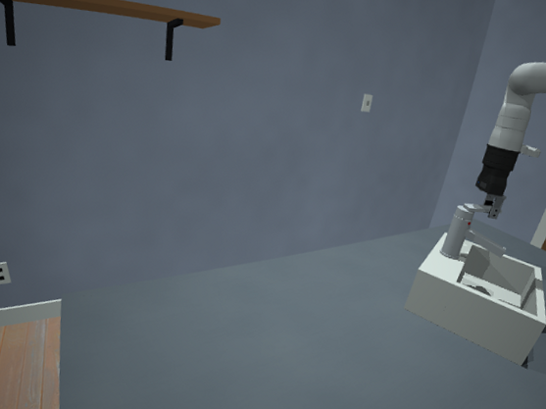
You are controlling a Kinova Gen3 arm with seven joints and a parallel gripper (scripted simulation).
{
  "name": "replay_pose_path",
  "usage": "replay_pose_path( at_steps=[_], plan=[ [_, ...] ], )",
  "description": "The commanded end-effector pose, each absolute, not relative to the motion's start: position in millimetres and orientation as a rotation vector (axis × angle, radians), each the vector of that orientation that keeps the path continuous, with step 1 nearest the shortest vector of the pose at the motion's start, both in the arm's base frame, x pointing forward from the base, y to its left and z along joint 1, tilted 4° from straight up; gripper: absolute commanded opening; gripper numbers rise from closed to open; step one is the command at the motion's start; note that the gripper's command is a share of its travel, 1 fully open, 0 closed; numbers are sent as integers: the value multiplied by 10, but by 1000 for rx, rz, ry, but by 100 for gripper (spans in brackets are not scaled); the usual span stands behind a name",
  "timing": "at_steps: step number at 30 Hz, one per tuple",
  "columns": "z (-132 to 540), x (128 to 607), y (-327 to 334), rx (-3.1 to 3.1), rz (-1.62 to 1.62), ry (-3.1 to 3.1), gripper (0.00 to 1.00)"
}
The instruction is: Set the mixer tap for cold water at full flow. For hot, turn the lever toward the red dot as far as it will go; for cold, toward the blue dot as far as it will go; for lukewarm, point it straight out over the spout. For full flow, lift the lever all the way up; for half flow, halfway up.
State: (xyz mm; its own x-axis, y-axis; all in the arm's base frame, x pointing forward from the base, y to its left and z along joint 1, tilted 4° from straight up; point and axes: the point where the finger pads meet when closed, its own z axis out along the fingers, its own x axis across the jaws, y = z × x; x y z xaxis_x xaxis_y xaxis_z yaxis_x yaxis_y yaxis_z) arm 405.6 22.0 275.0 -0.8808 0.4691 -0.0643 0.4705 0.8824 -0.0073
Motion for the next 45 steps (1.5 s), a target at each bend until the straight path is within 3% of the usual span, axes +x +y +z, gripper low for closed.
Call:
replay_pose_path(
  at_steps=[1,45],
  plan=[
    [2757,4075,214,704,-35,2999,0],
    [2764,4186,170,435,-43,3052,0]
  ],
)
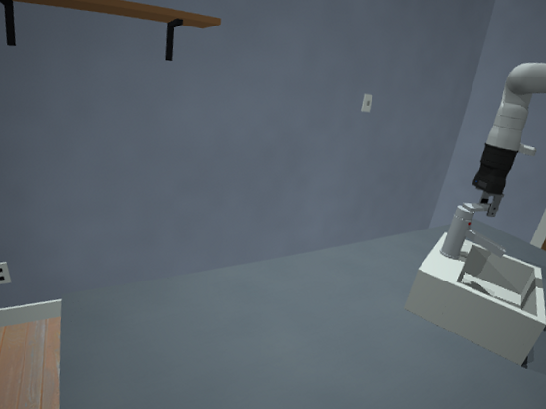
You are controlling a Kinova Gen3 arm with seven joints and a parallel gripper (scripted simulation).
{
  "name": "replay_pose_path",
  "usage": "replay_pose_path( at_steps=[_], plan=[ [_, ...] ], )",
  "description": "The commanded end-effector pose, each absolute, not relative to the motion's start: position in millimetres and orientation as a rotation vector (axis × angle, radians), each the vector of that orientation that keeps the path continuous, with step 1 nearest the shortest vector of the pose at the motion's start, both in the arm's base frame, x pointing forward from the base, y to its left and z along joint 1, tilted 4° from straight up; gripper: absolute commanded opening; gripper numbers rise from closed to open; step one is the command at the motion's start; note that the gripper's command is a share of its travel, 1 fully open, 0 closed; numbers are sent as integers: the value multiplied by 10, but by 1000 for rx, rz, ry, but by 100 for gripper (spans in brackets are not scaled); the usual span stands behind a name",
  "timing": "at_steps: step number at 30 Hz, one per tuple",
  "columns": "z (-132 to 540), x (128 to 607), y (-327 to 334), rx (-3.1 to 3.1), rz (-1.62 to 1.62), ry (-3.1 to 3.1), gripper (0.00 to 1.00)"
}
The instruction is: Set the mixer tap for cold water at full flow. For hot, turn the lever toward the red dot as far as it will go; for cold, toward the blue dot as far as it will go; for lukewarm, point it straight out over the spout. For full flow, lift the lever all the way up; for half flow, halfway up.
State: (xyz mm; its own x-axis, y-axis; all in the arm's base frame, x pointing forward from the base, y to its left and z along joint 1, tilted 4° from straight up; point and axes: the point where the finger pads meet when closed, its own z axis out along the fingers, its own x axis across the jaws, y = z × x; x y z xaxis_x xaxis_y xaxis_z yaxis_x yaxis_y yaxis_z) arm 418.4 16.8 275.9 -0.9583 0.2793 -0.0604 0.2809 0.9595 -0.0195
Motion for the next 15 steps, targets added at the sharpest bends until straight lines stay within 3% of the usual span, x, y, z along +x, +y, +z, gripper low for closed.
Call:
replay_pose_path(
  at_steps=[1,5,6,15],
  plan=[
    [2764,4186,170,435,-43,3052,0],
    [2764,4186,170,435,-43,3052,0],
    [2764,4186,170,435,-43,3052,100],
    [2764,4186,170,435,-43,3052,100]
  ],
)
